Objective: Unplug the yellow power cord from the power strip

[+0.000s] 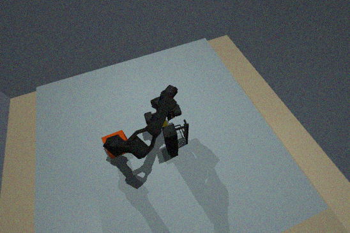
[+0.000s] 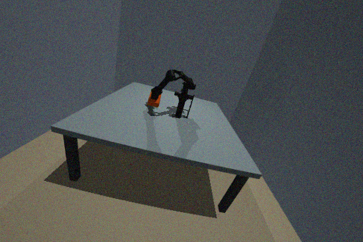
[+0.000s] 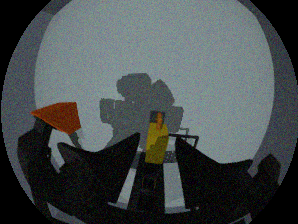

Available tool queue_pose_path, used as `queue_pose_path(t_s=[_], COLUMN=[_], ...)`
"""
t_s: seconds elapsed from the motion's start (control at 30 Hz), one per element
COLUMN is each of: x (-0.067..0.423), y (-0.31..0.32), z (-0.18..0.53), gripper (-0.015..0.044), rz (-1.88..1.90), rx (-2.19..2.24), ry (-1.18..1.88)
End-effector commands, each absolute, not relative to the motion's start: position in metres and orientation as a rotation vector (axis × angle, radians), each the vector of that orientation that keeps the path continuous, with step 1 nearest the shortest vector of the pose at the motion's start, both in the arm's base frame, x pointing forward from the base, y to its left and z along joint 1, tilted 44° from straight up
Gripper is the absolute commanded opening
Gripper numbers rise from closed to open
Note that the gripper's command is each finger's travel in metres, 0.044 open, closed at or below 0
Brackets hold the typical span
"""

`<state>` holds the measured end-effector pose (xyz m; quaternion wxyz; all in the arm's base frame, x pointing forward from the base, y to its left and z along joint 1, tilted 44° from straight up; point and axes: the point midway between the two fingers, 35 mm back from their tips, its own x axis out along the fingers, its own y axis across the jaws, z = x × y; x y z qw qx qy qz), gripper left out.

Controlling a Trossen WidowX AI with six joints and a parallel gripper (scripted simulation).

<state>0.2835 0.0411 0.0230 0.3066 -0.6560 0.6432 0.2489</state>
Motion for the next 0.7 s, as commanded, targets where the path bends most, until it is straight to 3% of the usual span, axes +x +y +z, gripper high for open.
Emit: queue_pose_path(t_s=[0.0, 0.17, 0.3, 0.67], x=[0.283, 0.286, 0.286, 0.286], y=[0.040, 0.058, 0.091, 0.093], z=[0.023, 0.013, -0.008, -0.009], gripper=[0.0315, 0.0440, 0.0440, 0.0440], rz=[0.662, 0.664, 0.664, 0.664], rx=[-1.738, -1.736, -1.735, -1.735], ry=[1.701, 1.698, 1.697, 1.697])
